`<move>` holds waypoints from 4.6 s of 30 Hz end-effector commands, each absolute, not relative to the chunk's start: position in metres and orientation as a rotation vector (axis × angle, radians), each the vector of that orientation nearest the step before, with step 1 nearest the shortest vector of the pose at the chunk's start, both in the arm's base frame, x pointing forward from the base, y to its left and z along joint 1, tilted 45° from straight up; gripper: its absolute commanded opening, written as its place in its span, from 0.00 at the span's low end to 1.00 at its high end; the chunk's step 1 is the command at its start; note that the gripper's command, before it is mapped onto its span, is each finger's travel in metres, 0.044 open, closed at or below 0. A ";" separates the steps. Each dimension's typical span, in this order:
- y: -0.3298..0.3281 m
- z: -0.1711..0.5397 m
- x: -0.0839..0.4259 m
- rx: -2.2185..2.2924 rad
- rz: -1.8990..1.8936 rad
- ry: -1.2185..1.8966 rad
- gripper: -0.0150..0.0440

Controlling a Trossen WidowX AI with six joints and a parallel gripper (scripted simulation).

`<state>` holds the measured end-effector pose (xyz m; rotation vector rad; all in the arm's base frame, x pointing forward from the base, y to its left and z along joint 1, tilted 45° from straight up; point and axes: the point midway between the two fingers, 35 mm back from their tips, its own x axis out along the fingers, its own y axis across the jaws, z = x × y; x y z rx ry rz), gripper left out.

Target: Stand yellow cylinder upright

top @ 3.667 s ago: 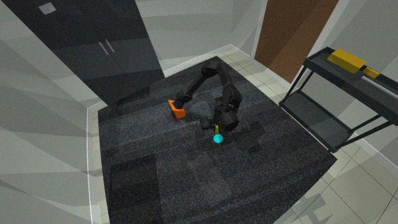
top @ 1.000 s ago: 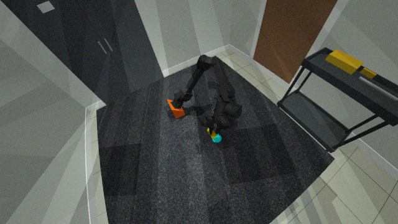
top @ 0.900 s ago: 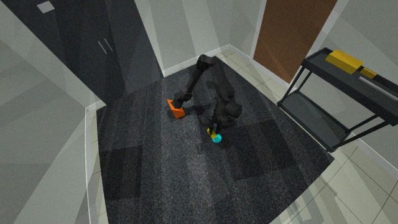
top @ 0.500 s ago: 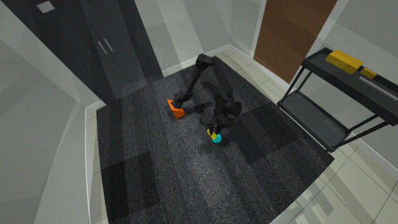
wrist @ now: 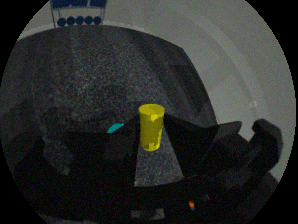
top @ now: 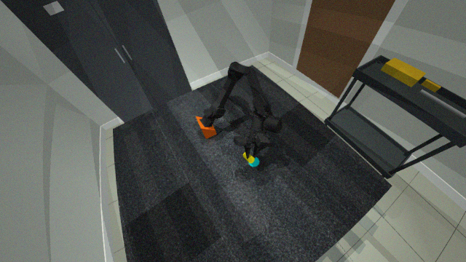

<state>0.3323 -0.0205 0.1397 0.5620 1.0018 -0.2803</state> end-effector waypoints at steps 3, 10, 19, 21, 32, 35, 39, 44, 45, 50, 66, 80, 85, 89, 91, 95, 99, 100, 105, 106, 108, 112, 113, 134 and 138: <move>-0.021 0.139 0.331 0.559 -0.309 0.960 0.43; -0.021 0.140 0.332 0.557 -0.328 0.914 0.43; -0.020 0.142 0.332 0.557 -0.351 0.854 0.43; -0.020 0.143 0.332 0.558 -0.356 0.841 0.43; -0.019 0.146 0.331 0.565 -0.380 0.765 0.43; -0.019 0.147 0.331 0.567 -0.387 0.744 0.43; -0.019 0.148 0.331 0.572 -0.395 0.715 0.43; -0.018 0.150 0.330 0.578 -0.404 0.680 0.43; -0.018 0.150 0.330 0.580 -0.406 0.673 0.43; -0.018 0.152 0.329 0.588 -0.415 0.637 0.43; -0.017 0.158 0.325 0.621 -0.440 0.520 0.43; -0.016 0.163 0.320 0.658 -0.457 0.417 0.43; -0.016 0.165 0.318 0.674 -0.462 0.380 0.43; -0.016 0.167 0.317 0.687 -0.465 0.350 0.43; -0.016 0.168 0.316 0.694 -0.467 0.336 0.43; -0.016 0.169 0.314 0.708 -0.470 0.306 0.43; -0.016 0.171 0.312 0.723 -0.473 0.276 0.43; -0.016 0.171 0.311 0.727 -0.473 0.269 0.43; -0.016 0.173 0.308 0.746 -0.476 0.232 0.43; -0.016 0.173 0.308 0.750 -0.477 0.225 0.43; -0.016 0.174 0.306 0.759 -0.478 0.210 0.43; -0.016 0.175 0.304 0.775 -0.480 0.181 0.43; -0.016 0.176 0.303 0.780 -0.480 0.173 0.43; -0.017 0.178 0.298 0.818 -0.483 0.111 0.43; -0.017 0.178 0.298 0.818 -0.483 0.111 0.43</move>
